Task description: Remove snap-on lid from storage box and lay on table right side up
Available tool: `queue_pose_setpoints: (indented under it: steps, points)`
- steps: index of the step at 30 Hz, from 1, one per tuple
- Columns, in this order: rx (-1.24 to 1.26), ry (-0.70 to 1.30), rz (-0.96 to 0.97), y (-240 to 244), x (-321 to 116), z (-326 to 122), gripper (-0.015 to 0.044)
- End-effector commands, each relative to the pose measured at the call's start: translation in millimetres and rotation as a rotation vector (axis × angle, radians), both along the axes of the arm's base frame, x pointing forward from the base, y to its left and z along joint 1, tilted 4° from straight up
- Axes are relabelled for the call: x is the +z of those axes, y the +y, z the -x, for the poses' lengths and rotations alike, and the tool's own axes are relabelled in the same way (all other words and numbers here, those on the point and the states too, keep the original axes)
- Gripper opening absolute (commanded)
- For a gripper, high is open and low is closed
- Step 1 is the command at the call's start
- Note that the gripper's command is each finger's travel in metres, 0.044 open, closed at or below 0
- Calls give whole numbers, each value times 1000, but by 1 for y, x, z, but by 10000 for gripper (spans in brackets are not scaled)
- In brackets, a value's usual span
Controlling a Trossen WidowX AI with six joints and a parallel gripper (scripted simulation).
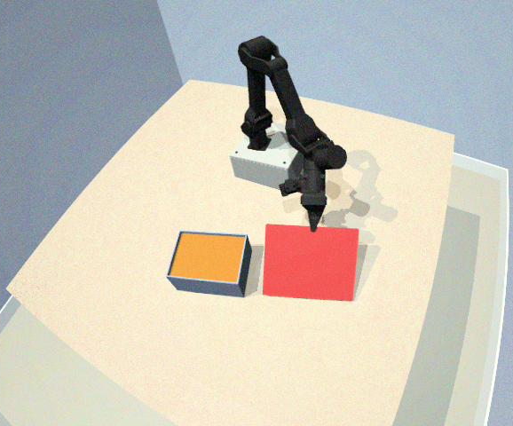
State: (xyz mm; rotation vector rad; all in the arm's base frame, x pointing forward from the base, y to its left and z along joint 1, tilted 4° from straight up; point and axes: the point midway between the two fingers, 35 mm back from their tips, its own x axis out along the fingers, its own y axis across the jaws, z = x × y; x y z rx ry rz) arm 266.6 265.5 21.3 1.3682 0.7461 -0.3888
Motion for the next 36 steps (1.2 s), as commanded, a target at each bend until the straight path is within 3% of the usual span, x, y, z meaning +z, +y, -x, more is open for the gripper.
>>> queue_pose_setpoints:
  steps: [1, 36]
  points:
    - [-8, -7, -4, -1, -2, 0, 0]
    - [-8, -6, -3, -2, -30, 1, 0]
